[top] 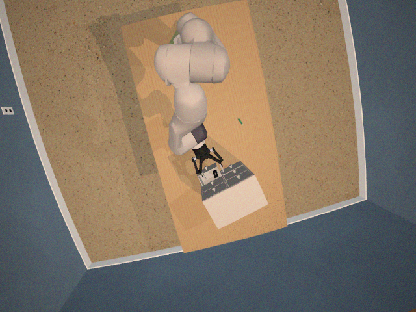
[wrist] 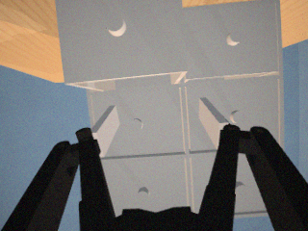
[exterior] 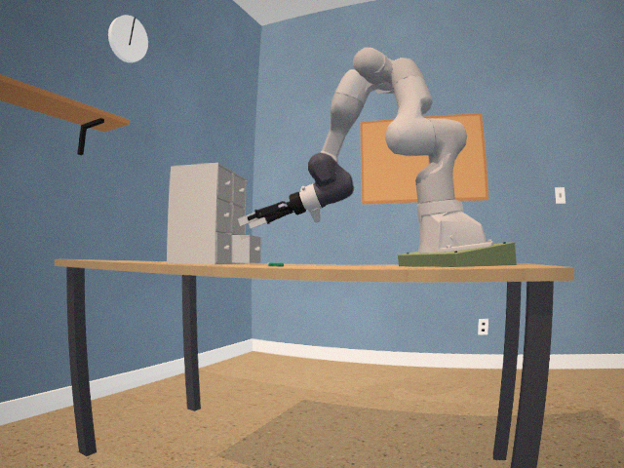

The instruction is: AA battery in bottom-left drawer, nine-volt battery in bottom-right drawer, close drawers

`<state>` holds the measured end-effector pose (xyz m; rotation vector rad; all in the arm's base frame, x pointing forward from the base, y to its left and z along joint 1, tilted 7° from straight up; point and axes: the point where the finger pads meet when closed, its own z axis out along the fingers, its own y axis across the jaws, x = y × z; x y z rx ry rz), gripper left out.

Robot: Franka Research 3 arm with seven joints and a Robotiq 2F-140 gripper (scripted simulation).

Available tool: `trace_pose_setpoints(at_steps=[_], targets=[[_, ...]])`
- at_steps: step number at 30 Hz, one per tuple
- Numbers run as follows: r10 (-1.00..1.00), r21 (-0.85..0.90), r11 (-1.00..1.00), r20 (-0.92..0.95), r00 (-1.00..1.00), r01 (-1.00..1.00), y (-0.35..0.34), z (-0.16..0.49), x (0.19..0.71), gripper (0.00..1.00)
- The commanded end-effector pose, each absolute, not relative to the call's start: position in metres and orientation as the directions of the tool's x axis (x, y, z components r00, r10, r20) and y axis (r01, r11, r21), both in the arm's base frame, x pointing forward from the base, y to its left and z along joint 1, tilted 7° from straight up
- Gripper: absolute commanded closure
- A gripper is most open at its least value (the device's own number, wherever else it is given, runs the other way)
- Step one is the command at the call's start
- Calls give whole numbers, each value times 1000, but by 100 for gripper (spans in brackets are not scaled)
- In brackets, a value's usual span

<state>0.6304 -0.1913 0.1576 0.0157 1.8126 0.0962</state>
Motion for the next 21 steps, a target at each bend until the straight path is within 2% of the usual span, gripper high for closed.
trace_pose_setpoints(at_steps=[1, 13, 21], targets=[[60, 71, 997, -968, -242, -40, -192, 158, 631, 0], [60, 71, 997, -968, -242, -40, -192, 157, 627, 0], [60, 71, 997, -968, -242, -40, -193, 156, 606, 0]])
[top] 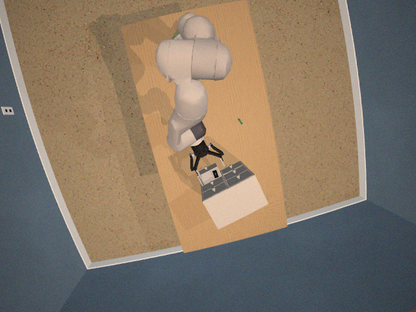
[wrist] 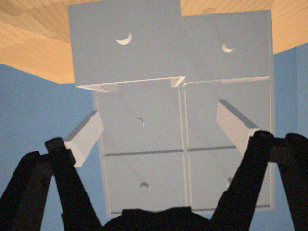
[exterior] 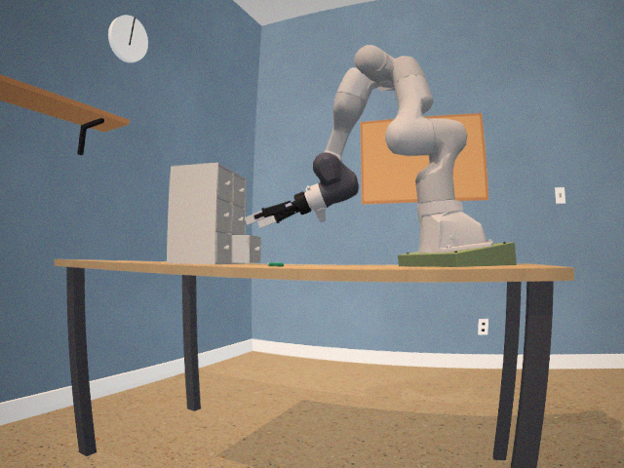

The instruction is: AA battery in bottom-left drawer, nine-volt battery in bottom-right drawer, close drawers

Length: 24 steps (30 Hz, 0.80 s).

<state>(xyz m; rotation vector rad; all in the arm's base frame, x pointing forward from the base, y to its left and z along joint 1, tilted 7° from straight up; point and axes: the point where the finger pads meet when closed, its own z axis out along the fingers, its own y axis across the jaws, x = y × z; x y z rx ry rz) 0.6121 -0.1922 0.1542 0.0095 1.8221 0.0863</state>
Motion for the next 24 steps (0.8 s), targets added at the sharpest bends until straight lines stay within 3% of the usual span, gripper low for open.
trace_pose_setpoints(at_steps=[1, 24], targets=[[60, 71, 997, -968, -242, -40, -193, 156, 602, 0], [60, 71, 997, -968, -242, -40, -197, 151, 496, 0]])
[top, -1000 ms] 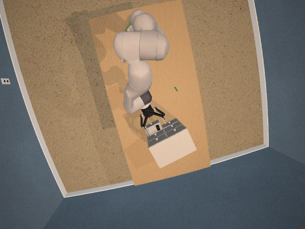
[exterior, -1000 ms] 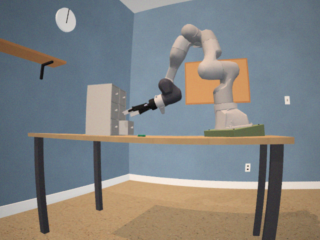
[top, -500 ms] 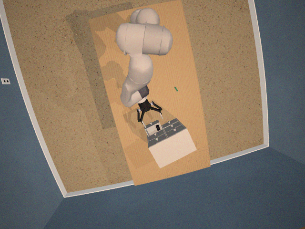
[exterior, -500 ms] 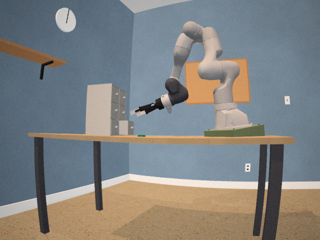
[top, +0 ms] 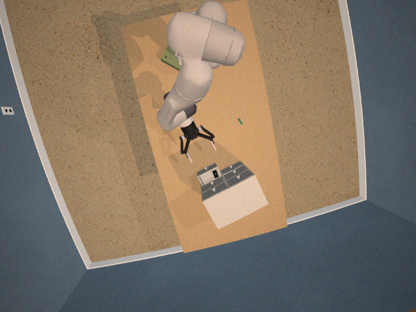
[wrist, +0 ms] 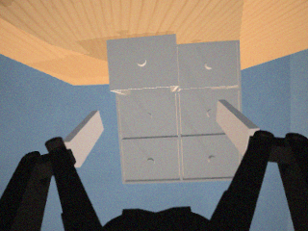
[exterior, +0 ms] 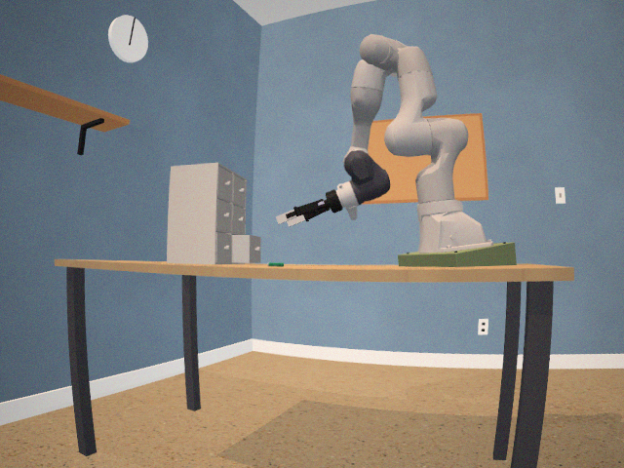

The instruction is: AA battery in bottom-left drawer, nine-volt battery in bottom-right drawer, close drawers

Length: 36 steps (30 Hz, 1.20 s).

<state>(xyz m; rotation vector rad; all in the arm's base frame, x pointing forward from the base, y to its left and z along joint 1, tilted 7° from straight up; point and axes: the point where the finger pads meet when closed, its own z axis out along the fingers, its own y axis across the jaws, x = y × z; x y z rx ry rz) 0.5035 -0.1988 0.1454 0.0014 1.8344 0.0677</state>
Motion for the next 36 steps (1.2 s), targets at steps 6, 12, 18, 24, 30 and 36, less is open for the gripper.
trace_pose_setpoints(at_steps=[6, 12, 18, 24, 30, 36], targets=[[60, 71, 997, -968, -242, -40, -197, 150, 470, 0], [60, 71, 997, -968, -242, -40, -198, 149, 458, 0], [60, 71, 997, -968, -242, -40, -198, 149, 456, 0], [60, 72, 997, -968, -245, -40, -198, 149, 456, 0], [59, 72, 997, -963, -262, -41, -198, 149, 456, 0], [56, 72, 997, -951, -303, -41, -198, 151, 456, 0]])
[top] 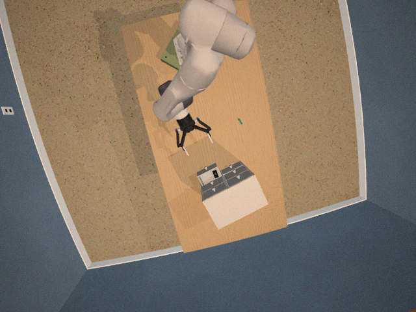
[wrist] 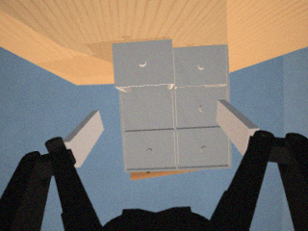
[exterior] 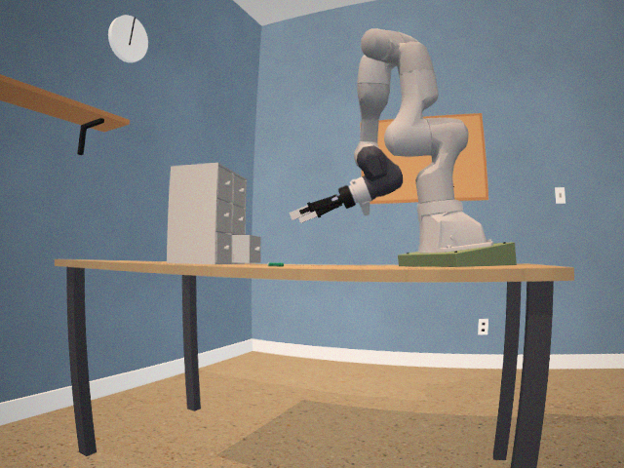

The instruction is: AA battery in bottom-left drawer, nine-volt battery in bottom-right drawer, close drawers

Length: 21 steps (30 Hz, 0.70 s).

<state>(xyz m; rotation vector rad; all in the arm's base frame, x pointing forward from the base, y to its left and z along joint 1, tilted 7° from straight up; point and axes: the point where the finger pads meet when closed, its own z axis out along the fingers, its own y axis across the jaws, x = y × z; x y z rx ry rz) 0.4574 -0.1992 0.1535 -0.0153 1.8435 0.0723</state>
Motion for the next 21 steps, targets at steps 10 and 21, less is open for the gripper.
trace_pose_setpoints(at_steps=[10, 21], targets=[[42, 72, 997, -862, -506, -41, -199, 158, 455, 0], [21, 72, 997, -696, -718, -41, -199, 167, 454, 0]])
